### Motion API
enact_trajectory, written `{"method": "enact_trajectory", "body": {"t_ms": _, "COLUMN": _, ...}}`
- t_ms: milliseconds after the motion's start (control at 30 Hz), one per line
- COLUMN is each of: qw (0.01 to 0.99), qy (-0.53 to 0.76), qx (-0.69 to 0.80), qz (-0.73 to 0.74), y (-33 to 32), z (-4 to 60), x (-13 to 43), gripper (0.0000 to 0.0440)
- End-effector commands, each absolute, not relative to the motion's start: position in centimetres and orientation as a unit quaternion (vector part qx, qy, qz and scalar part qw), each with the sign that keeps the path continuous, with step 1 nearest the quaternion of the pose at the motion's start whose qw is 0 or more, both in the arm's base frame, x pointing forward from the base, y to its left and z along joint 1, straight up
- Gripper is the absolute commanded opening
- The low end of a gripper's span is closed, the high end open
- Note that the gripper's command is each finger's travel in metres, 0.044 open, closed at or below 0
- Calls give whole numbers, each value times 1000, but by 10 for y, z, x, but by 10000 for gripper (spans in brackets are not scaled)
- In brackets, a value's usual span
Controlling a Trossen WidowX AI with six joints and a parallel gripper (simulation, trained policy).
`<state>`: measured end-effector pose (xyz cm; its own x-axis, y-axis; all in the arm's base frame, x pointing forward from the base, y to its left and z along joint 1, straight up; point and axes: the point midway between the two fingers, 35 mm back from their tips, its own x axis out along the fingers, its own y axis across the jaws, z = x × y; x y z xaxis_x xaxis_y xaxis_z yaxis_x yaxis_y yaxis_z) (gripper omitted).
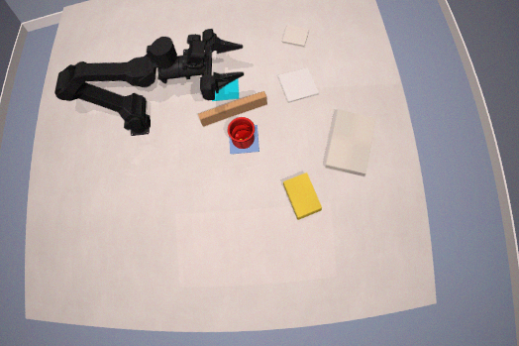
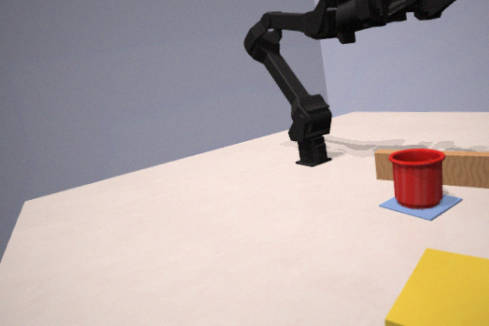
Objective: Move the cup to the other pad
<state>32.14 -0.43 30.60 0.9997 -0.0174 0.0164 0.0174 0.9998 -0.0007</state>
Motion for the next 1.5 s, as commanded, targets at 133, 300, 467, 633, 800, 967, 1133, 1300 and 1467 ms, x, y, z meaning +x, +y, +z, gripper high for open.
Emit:
{"method": "enact_trajectory", "body": {"t_ms": 133, "qw": 1000, "qy": 11, "qx": 5, "qz": -14, "y": -4, "z": 302, "x": 323, "gripper": 269}}
{"method": "enact_trajectory", "body": {"t_ms": 300, "qw": 999, "qy": 38, "qx": 12, "qz": -12, "y": 0, "z": 296, "x": 326, "gripper": 137}}
{"method": "enact_trajectory", "body": {"t_ms": 467, "qw": 997, "qy": 72, "qx": 18, "qz": -7, "y": 6, "z": 288, "x": 330, "gripper": 54}}
{"method": "enact_trajectory", "body": {"t_ms": 633, "qw": 994, "qy": 106, "qx": 27, "qz": 2, "y": 13, "z": 282, "x": 334, "gripper": 68}}
{"method": "enact_trajectory", "body": {"t_ms": 800, "qw": 989, "qy": 140, "qx": 36, "qz": 8, "y": 20, "z": 277, "x": 339, "gripper": 81}}
{"method": "enact_trajectory", "body": {"t_ms": 967, "qw": 983, "qy": 176, "qx": 44, "qz": 12, "y": 26, "z": 272, "x": 343, "gripper": 85}}
{"method": "enact_trajectory", "body": {"t_ms": 1133, "qw": 976, "qy": 212, "qx": 51, "qz": 13, "y": 32, "z": 267, "x": 346, "gripper": 85}}
{"method": "enact_trajectory", "body": {"t_ms": 1300, "qw": 967, "qy": 249, "qx": 58, "qz": 13, "y": 36, "z": 261, "x": 349, "gripper": 82}}
{"method": "enact_trajectory", "body": {"t_ms": 1467, "qw": 956, "qy": 286, "qx": 62, "qz": 11, "y": 40, "z": 255, "x": 351, "gripper": 80}}
